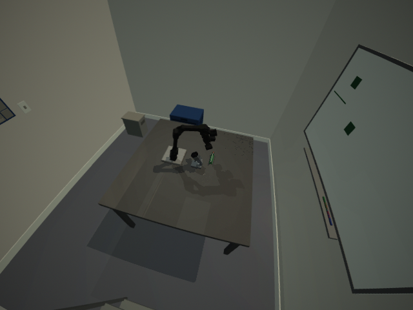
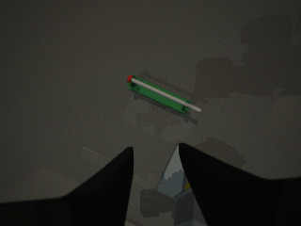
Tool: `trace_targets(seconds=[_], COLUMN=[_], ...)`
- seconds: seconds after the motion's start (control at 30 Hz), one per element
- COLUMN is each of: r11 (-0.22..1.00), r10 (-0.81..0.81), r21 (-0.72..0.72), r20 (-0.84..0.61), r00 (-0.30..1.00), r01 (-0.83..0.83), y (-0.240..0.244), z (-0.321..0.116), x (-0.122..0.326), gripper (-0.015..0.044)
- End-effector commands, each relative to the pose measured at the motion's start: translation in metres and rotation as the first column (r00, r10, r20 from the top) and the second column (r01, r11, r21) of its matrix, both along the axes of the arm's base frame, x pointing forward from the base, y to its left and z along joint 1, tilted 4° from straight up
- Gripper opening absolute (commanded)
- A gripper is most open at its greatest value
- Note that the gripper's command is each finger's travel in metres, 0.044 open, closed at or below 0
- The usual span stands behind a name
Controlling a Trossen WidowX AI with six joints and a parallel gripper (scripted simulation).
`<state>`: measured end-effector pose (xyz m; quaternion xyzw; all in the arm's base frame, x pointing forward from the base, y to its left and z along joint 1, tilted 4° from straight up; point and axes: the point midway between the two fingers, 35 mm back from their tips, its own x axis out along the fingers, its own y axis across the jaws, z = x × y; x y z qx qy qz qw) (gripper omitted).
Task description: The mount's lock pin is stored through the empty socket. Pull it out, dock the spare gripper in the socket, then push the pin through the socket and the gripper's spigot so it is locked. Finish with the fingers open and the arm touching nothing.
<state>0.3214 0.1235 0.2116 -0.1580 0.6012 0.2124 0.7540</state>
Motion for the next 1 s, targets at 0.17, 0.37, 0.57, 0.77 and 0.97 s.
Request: trace_targets(seconds=[0.17, 0.37, 0.57, 0.77, 0.97], r11=[0.413, 0.413, 0.412, 0.405, 0.395], r10=[0.769, 0.769, 0.772, 0.770, 0.767], r21=[-0.341, -0.341, -0.346, -0.335, -0.318], r20=[-0.366, -0.366, -0.359, -0.377, -0.403], r00=[0.524, 0.524, 0.525, 0.515, 0.499], r01=[-0.844, -0.844, -0.843, -0.851, -0.862], y=[0.018, 0.018, 0.024, 0.024, 0.022], z=[-0.048, -0.048, -0.051, -0.077, -0.115], x=[0.058, 0.058, 0.063, 0.066, 0.067], gripper=[0.0180, 0.0180, 0.0180, 0.0180, 0.0180])
